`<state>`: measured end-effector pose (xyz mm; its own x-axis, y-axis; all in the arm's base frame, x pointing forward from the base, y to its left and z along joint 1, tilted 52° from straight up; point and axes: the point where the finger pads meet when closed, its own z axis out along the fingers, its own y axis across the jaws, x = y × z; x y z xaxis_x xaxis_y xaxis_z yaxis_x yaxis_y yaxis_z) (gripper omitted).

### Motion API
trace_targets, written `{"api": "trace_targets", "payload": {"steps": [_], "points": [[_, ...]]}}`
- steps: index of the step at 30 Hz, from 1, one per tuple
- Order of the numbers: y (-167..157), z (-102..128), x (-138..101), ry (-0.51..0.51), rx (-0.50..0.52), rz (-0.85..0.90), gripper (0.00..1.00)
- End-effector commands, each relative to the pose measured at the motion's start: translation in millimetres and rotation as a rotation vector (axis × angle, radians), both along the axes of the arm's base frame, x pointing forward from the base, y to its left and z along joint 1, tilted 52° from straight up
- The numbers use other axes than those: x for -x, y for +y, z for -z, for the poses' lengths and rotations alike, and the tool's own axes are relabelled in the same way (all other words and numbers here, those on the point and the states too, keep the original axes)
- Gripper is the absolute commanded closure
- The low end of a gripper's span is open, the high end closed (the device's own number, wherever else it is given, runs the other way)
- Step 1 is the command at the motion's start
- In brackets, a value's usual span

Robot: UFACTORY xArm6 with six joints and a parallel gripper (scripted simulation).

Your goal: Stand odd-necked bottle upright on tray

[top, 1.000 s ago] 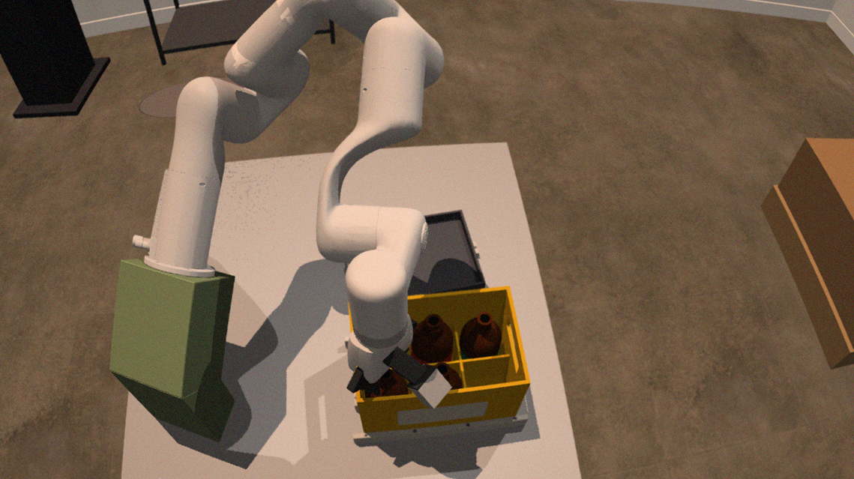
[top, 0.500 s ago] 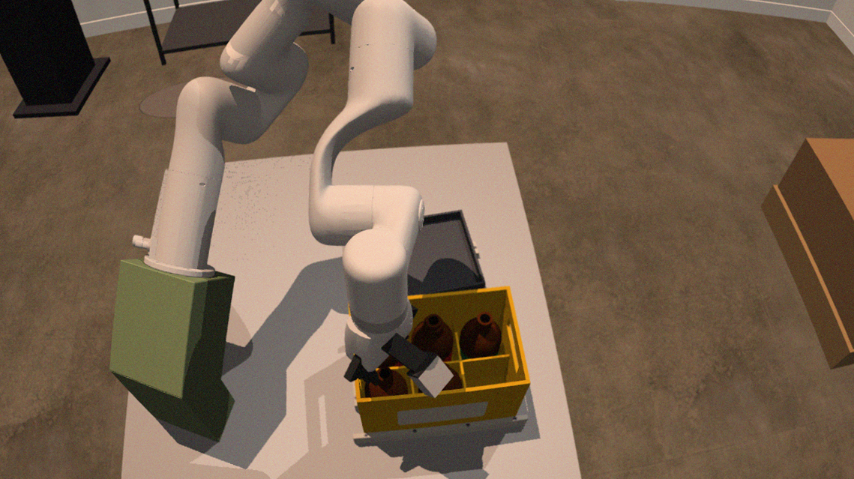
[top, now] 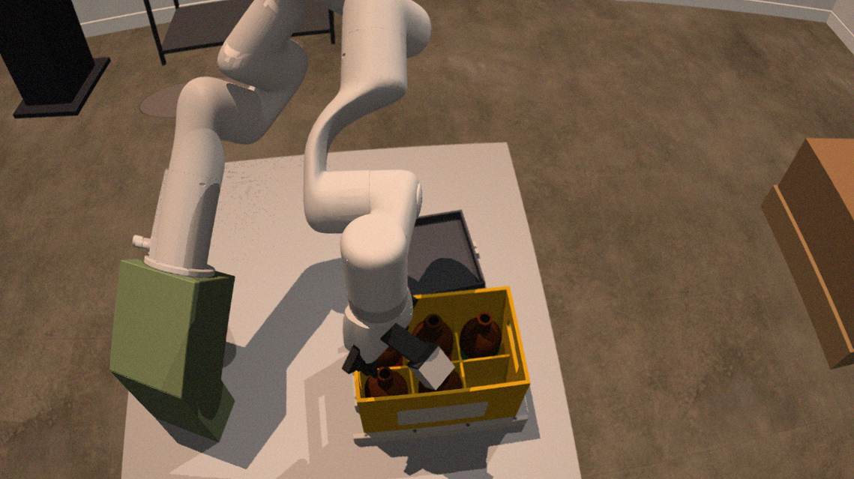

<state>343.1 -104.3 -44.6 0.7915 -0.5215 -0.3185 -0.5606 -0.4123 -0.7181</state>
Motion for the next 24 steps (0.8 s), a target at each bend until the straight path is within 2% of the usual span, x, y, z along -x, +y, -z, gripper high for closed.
{"api": "trace_targets", "payload": {"steps": [1, 2, 3, 24], "points": [[-2.5, -1.4, -0.4, -0.002, 0.002, 0.002, 0.35], [-2.5, -1.4, -0.4, -0.002, 0.002, 0.002, 0.35], [-2.5, -1.4, -0.4, -0.002, 0.002, 0.002, 1.0], [-2.5, -1.4, -0.4, -0.002, 0.002, 0.002, 1.0]]}}
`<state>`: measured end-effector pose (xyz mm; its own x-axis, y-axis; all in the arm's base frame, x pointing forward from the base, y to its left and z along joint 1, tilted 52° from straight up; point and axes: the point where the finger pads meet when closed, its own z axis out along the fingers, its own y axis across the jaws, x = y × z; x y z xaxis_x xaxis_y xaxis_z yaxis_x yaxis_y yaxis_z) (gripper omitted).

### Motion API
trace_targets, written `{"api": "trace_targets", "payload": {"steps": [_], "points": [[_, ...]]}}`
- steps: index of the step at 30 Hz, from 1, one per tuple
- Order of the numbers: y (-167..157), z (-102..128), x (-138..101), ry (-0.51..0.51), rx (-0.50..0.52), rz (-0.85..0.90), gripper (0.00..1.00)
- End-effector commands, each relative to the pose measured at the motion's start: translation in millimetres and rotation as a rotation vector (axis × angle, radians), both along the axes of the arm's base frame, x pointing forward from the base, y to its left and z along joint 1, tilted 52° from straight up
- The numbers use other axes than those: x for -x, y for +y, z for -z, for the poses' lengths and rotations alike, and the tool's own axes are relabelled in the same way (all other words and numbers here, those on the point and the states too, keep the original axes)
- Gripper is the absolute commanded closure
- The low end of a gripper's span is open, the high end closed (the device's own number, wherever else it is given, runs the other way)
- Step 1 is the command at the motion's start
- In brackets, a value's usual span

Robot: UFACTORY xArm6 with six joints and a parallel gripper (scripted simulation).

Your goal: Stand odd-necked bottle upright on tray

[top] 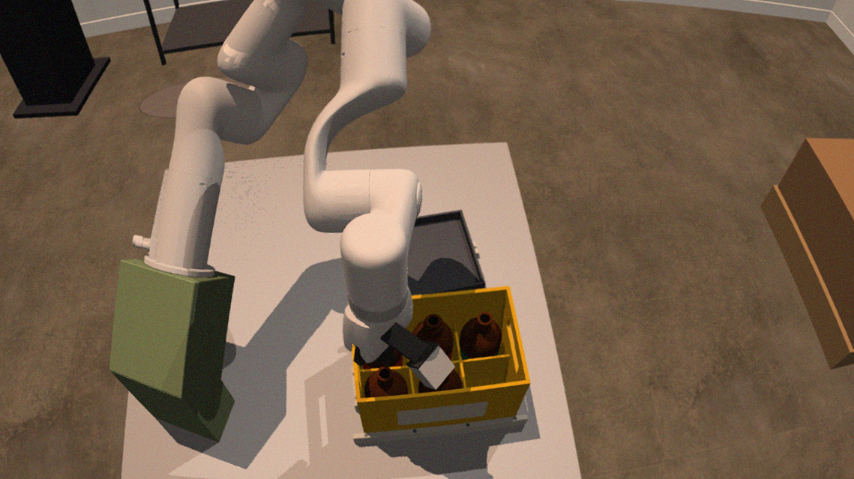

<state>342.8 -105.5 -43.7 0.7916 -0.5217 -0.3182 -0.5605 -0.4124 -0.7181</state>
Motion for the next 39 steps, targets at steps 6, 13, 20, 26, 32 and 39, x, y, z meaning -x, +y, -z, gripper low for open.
{"api": "trace_targets", "payload": {"steps": [6, 13, 20, 26, 32, 39], "points": [[-1.4, -0.5, -0.7, -0.002, 0.002, 0.001, 1.0], [-0.8, -1.3, -0.6, -0.002, 0.002, 0.001, 1.0], [43.7, -50.2, 10.9, -0.002, 0.002, 0.001, 1.0], [55.3, -60.6, 15.7, -0.002, 0.001, 0.001, 1.0], [55.3, -60.6, 15.7, -0.002, 0.001, 0.001, 0.35], [55.3, -60.6, 15.7, -0.002, 0.001, 0.001, 0.35]]}}
